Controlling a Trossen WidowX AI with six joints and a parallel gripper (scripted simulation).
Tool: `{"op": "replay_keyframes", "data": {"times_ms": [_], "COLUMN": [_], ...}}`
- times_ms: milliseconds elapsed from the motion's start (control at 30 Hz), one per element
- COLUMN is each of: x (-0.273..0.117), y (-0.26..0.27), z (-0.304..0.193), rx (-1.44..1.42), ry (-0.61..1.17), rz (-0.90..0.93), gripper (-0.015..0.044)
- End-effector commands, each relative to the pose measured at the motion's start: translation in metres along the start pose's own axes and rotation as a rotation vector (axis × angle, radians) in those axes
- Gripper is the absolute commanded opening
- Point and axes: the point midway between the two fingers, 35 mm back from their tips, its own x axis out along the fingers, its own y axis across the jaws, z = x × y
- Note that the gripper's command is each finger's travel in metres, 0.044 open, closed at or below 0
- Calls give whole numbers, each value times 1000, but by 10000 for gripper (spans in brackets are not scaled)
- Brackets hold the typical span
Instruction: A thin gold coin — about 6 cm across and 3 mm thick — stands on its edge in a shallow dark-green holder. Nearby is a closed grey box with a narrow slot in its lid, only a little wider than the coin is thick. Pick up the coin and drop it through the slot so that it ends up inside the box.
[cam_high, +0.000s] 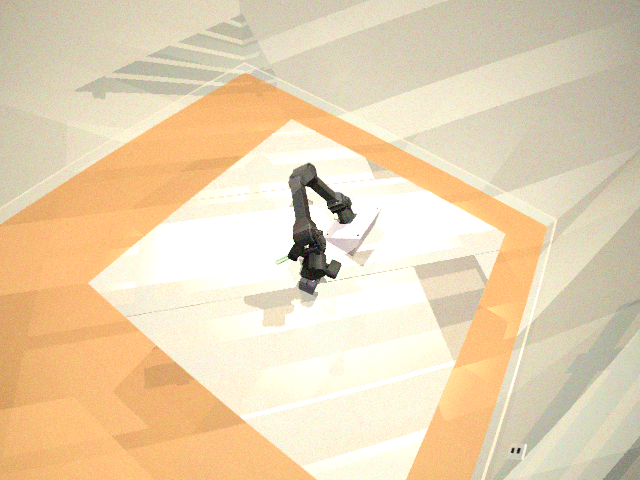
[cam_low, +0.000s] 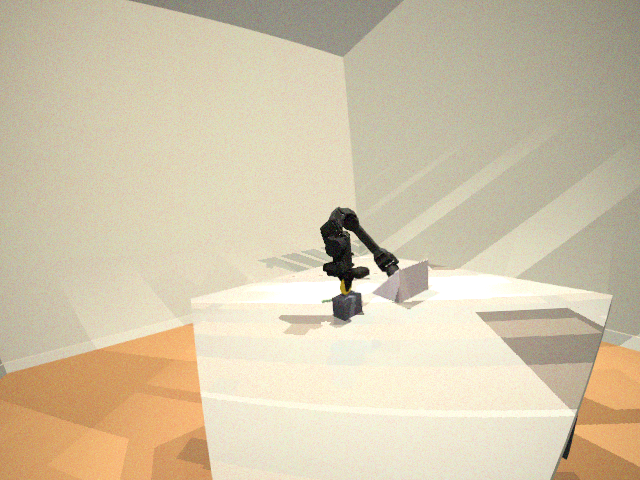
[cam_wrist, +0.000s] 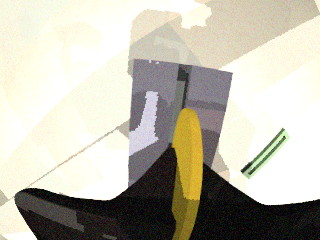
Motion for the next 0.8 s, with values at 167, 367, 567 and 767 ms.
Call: {"op": "replay_keyframes", "data": {"times_ms": [167, 367, 567, 767], "x": [2, 2, 2, -11], "y": [0, 0, 0, 0], "z": [0, 0, 0, 0], "rx": [0, 0, 0, -1], "ry": [0, 0, 0, 0], "rz": [0, 0, 0, 0], "gripper": [53, 161, 161, 292]}}
